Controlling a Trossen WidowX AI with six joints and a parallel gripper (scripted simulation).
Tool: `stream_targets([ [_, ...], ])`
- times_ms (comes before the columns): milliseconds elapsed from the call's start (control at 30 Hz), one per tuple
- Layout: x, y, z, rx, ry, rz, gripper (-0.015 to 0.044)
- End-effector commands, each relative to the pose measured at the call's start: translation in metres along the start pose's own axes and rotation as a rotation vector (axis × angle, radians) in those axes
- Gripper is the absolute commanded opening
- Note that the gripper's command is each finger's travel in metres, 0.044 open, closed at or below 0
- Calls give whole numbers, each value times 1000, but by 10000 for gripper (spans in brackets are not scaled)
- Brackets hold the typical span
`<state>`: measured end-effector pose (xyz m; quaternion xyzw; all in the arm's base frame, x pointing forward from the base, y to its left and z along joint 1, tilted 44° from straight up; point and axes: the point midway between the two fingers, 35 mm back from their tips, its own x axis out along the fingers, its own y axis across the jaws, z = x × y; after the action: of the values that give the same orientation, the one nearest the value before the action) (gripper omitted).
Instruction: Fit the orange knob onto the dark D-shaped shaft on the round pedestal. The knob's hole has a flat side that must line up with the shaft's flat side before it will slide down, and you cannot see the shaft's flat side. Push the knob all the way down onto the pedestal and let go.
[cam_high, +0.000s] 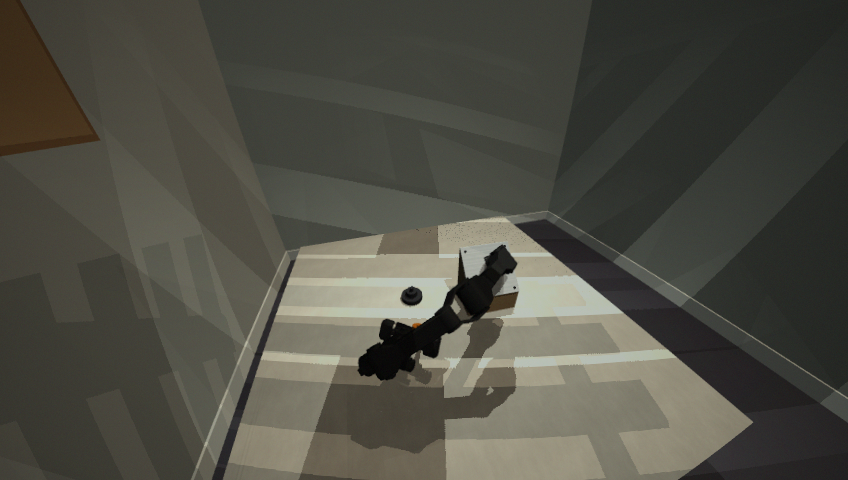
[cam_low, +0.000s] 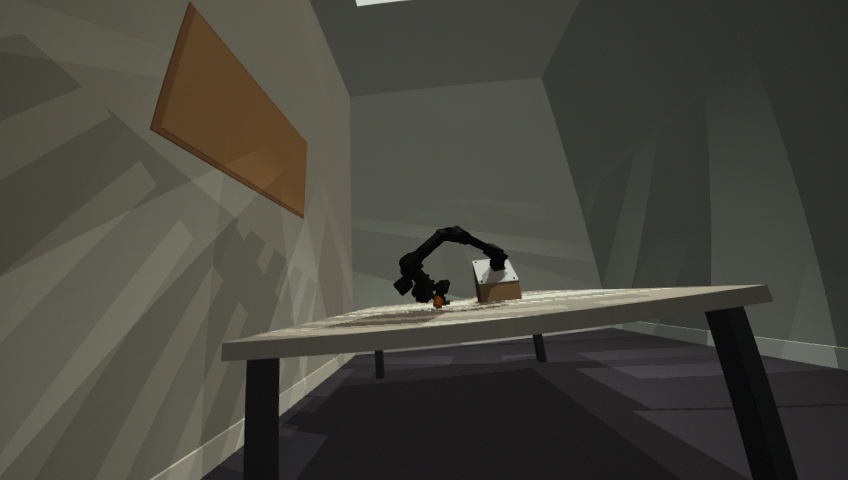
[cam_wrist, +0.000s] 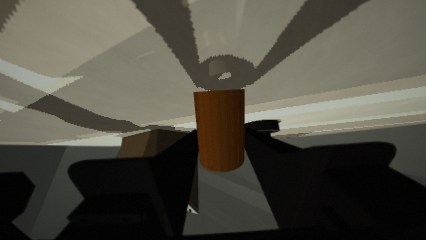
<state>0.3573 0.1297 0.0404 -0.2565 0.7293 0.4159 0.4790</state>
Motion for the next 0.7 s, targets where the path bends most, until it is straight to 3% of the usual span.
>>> stream_targets([
  [0,0,0,0,0,1,1,231],
  [67,0,0,0,0,1,1,260],
  [667,0,0,0,0,1,1,260],
])
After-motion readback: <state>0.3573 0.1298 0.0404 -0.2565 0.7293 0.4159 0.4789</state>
